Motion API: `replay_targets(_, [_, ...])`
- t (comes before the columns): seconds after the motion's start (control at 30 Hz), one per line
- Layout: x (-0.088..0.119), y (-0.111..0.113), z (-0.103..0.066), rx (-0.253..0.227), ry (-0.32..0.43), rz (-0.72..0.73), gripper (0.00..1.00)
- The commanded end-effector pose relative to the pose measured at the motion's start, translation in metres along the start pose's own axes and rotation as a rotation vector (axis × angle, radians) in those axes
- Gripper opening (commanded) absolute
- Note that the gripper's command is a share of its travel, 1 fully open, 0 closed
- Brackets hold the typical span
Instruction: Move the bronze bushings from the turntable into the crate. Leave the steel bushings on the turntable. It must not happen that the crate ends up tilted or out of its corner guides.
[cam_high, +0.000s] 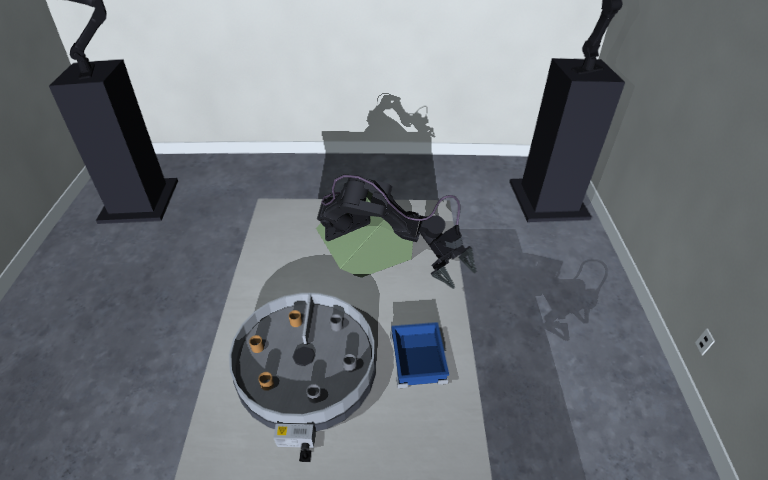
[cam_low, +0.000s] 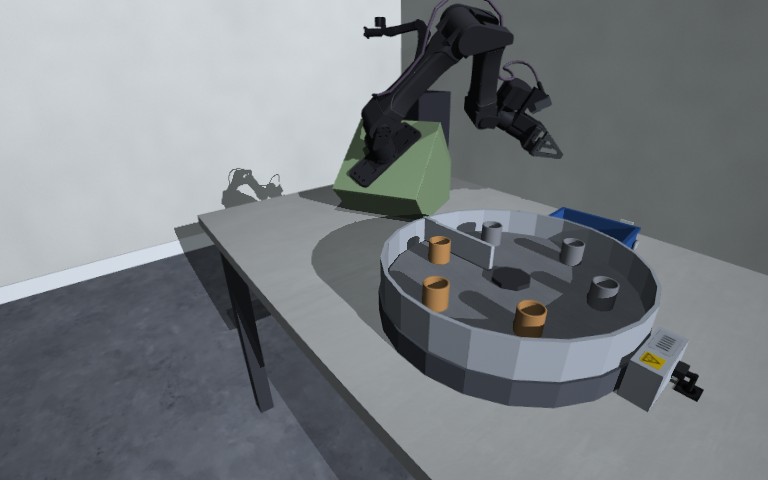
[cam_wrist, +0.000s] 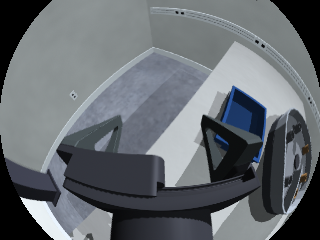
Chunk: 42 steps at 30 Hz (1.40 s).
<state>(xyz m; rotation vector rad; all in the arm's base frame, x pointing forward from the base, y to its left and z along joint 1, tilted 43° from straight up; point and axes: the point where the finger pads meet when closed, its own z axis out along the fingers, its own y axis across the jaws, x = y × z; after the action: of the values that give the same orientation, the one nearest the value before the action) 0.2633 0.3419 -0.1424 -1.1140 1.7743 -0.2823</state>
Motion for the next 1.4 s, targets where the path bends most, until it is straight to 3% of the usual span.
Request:
replay_targets(0.0, [-0.029,-0.01,0.004,0.014,-0.024,0.049,1.0])
replay_targets(0.23, [-0.041,-0.056,0.021,0.061,0.09,0.1,1.0])
replay_targets(0.33, [-0.044,-0.066,0.024,0.065,0.113,0.112,1.0])
replay_targets(0.37, [-0.048,-0.058,0.02,0.049,0.1,0.102,1.0])
replay_targets(0.4, [-0.046,-0.077,0.026,0.071,0.138,0.125,1.0])
replay_targets(0.47, [-0.05,-0.07,0.022,0.06,0.126,0.115,1.0])
replay_targets(0.5, [-0.048,-0.091,0.027,0.083,0.166,0.138,1.0])
replay_targets(0.53, [-0.047,-0.091,0.027,0.085,0.166,0.138,1.0])
replay_targets(0.57, [-0.049,-0.106,0.028,0.099,0.196,0.153,1.0])
replay_targets(0.63, [-0.049,-0.107,0.028,0.101,0.196,0.152,1.0])
replay_targets(0.67, [-0.05,-0.122,0.028,0.113,0.227,0.168,1.0])
replay_targets(0.7, [-0.05,-0.122,0.028,0.112,0.227,0.168,1.0])
replay_targets(0.73, [-0.051,-0.139,0.027,0.126,0.259,0.184,1.0])
replay_targets(0.87, [-0.055,-0.133,0.024,0.116,0.249,0.176,1.0])
replay_targets(0.9, [-0.052,-0.156,0.025,0.13,0.29,0.203,1.0])
replay_targets(0.93, [-0.054,-0.153,0.024,0.127,0.286,0.2,1.0])
replay_targets(0.97, [-0.052,-0.175,0.022,0.148,0.325,0.22,1.0])
replay_targets(1.03, [-0.051,-0.176,0.022,0.156,0.326,0.219,1.0])
replay_targets(1.07, [-0.051,-0.196,0.017,0.17,0.361,0.237,1.0])
replay_targets(1.13, [-0.051,-0.195,0.017,0.169,0.361,0.238,1.0])
replay_targets(1.17, [-0.05,-0.215,0.011,0.182,0.395,0.257,1.0])
replay_targets(1.23, [-0.055,-0.207,0.009,0.169,0.383,0.246,1.0])
replay_targets(1.27, [-0.048,-0.234,0.004,0.193,0.43,0.278,1.0])
replay_targets(1.33, [-0.054,-0.227,0.002,0.183,0.419,0.266,1.0])
replay_targets(1.37, [-0.046,-0.255,-0.005,0.209,0.466,0.298,1.0])
